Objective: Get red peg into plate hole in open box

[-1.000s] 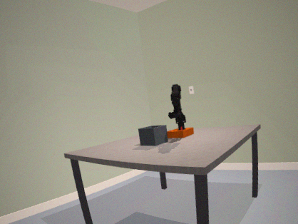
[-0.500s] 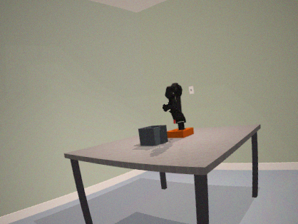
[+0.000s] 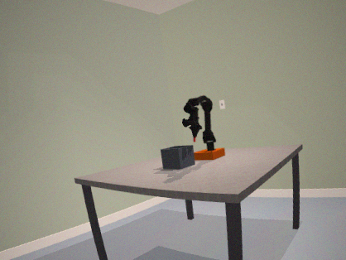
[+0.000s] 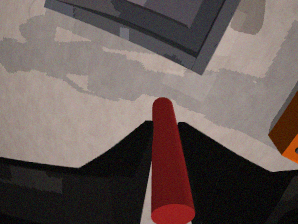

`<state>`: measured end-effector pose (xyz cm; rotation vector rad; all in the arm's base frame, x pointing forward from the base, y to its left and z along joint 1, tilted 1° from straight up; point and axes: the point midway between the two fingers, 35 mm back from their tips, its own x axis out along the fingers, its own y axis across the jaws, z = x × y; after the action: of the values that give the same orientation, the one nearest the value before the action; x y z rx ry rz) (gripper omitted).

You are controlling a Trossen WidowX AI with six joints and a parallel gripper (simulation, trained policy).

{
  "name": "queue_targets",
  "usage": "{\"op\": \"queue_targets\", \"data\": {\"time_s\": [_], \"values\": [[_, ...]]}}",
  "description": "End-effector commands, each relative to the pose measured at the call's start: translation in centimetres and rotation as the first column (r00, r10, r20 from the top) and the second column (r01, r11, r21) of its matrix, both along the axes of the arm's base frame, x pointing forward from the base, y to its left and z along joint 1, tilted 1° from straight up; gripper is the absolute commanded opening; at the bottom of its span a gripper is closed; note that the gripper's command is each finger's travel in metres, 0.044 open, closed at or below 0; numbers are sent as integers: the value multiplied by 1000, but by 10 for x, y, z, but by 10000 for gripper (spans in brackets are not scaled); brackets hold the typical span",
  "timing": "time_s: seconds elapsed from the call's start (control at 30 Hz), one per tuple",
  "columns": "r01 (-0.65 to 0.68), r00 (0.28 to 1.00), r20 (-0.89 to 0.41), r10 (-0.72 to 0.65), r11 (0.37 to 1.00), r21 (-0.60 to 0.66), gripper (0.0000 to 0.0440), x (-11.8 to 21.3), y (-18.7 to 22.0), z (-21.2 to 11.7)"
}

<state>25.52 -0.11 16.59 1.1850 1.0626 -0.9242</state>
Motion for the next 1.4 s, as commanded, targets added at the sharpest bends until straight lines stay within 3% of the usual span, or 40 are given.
{"op": "queue_targets", "data": {"time_s": [0.0,0.77,1.37], "values": [[8,1000,-6,-8,1000,-17,0,2,-11,1],[39,997,-62,-41,998,-43,0,18,-70,-10],[41,994,-99,-45,998,-41,0,30,-104,-47]]}}
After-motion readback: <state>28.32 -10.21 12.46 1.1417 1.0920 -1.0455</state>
